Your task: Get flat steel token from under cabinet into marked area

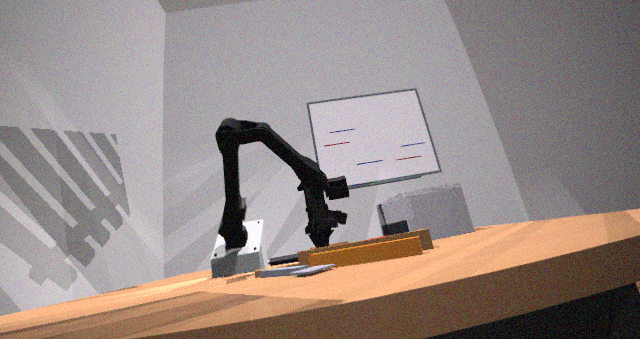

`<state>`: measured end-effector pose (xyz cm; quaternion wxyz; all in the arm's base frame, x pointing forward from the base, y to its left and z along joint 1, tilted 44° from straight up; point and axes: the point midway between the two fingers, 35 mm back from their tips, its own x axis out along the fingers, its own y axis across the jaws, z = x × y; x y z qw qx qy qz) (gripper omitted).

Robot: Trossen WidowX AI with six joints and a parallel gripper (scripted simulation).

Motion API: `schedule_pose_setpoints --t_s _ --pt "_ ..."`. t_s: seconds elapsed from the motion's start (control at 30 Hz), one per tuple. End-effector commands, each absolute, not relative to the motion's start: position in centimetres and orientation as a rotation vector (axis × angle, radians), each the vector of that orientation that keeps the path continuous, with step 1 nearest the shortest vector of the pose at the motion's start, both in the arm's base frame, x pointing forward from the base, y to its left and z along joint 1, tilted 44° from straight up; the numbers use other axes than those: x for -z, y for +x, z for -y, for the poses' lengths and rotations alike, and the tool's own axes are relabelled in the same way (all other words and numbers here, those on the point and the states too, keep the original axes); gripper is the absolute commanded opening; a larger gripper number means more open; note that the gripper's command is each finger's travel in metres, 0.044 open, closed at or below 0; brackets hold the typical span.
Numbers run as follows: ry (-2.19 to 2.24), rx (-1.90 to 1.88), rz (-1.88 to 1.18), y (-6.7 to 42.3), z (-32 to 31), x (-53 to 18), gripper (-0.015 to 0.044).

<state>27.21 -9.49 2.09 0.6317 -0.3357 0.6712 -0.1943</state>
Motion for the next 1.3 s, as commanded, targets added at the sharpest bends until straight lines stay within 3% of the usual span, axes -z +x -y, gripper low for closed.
schedule_pose_setpoints --t_s 0.0,1.27 --pt "-0.774 0.444 -1.545 26.4 9.7 -2.1 0.0000" --pt "-0.770 0.447 -1.541 23.7 10.5 -3.2 0.0000"
